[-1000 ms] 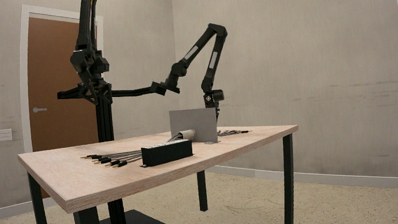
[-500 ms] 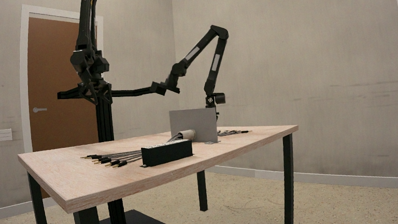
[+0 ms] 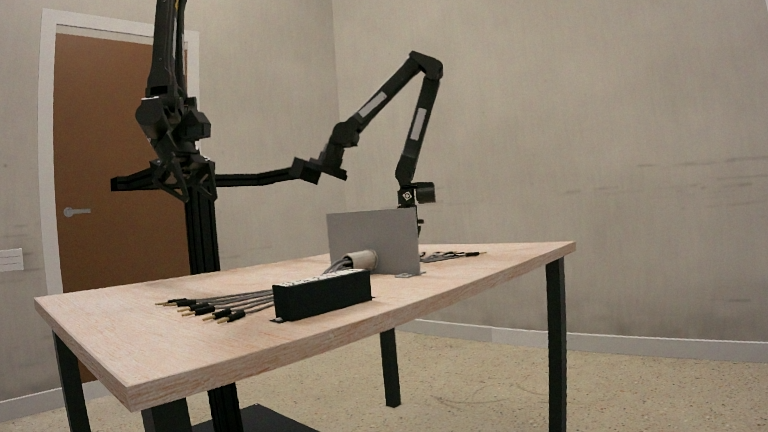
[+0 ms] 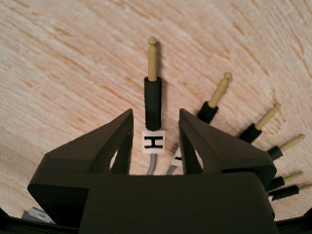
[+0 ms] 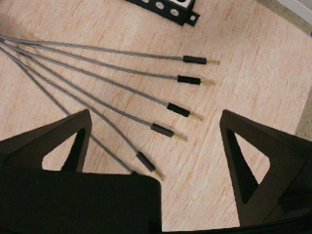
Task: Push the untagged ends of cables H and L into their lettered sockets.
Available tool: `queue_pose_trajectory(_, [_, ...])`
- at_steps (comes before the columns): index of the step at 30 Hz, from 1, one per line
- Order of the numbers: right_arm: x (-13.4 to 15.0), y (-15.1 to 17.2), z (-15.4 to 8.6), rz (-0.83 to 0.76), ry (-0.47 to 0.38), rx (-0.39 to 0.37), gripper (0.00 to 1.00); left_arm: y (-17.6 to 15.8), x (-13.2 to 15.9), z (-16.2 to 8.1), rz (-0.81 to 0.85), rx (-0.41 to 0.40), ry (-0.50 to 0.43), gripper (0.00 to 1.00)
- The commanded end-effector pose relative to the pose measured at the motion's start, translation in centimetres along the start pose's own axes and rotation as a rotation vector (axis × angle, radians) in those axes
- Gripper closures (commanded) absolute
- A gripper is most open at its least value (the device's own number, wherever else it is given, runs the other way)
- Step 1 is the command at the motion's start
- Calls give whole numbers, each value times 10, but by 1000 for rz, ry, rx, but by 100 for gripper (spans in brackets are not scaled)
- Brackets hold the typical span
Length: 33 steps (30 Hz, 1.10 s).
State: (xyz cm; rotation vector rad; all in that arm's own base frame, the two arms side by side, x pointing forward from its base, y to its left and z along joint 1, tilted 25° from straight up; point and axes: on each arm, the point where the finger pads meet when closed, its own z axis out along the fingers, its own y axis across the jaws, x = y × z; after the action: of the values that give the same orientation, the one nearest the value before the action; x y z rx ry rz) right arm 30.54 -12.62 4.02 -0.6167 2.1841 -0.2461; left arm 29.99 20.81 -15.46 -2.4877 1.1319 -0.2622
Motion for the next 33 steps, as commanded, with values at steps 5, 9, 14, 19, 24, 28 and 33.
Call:
queue_pose_trajectory(5, [-4, -4, 0, -1, -11, 11, 0, 1, 7, 15, 6, 2, 8, 65])
queue_pose_trajectory(9, [-4, -4, 0, -1, -11, 11, 0, 0, 2, 21, 2, 2, 3, 65])
queue_pose_trajectory(14, [-4, -4, 0, -1, -11, 11, 0, 5, 2, 22, 2, -5, 2, 74])
queue_pose_trajectory(19, [-4, -4, 0, -1, -11, 11, 0, 2, 2, 21, 2, 1, 3, 82])
queue_pose_trajectory(24, [-4, -4, 0, -1, -11, 11, 0, 1, 2, 16, 4, 3, 4, 86])
queue_pose_trajectory(28, [-4, -4, 0, -1, -11, 11, 0, 1, 2, 16, 4, 3, 4, 91])
queue_pose_trajectory(33, [-4, -4, 0, -1, -11, 11, 0, 2, 1, 18, 2, -1, 2, 100])
